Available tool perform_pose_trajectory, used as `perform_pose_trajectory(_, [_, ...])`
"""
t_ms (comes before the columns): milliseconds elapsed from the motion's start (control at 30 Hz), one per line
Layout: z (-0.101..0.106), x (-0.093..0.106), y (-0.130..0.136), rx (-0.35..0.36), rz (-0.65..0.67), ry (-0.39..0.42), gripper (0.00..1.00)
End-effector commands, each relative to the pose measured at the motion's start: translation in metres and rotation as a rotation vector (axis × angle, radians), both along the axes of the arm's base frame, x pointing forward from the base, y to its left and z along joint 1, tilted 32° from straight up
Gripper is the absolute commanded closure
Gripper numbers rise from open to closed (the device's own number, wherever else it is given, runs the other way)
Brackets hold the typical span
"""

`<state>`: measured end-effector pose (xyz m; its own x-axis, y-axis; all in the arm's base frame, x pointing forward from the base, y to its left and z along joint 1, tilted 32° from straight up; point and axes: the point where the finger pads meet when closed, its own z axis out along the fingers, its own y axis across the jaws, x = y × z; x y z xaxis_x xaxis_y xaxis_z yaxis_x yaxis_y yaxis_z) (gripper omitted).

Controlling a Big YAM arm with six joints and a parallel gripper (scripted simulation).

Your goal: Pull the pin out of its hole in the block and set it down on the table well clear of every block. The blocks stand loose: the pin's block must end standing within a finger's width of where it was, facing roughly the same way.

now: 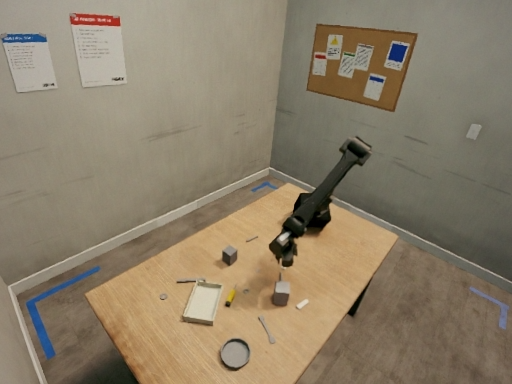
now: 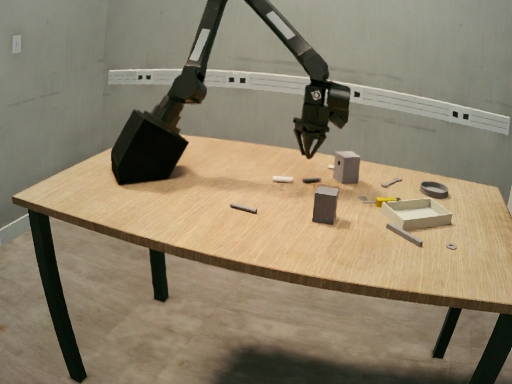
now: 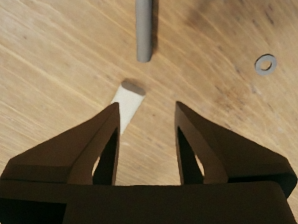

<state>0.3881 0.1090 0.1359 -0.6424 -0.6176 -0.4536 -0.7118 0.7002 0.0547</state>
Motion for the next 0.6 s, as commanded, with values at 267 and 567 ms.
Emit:
perform_pose_trajectory(267, [0.029, 0.011, -0.006, 0.005, -0.002, -0.054, 0.68])
perform_pose_trajectory(567, [0.052, 0.004, -0.016, 0.005, 0.000, -0.070, 0.68])
